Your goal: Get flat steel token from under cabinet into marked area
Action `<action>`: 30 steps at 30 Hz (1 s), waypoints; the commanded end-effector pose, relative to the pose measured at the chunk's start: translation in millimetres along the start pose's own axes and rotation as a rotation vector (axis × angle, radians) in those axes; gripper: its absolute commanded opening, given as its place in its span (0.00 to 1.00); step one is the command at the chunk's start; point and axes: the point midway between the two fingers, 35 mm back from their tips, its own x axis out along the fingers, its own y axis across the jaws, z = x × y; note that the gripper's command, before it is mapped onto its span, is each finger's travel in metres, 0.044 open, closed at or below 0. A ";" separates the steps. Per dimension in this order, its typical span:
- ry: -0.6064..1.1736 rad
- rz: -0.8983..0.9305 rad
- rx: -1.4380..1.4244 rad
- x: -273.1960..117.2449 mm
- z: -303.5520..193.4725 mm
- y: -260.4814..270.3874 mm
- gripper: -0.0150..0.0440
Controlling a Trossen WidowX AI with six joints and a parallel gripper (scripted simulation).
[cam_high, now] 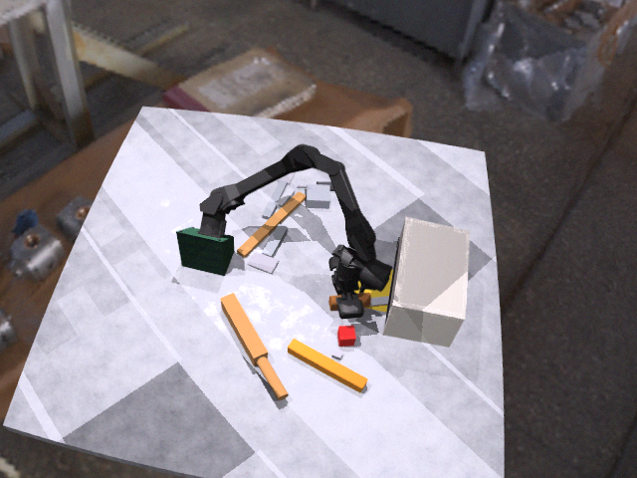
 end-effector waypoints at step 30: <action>0.002 0.005 0.002 1.3 -41.4 -0.7 0.25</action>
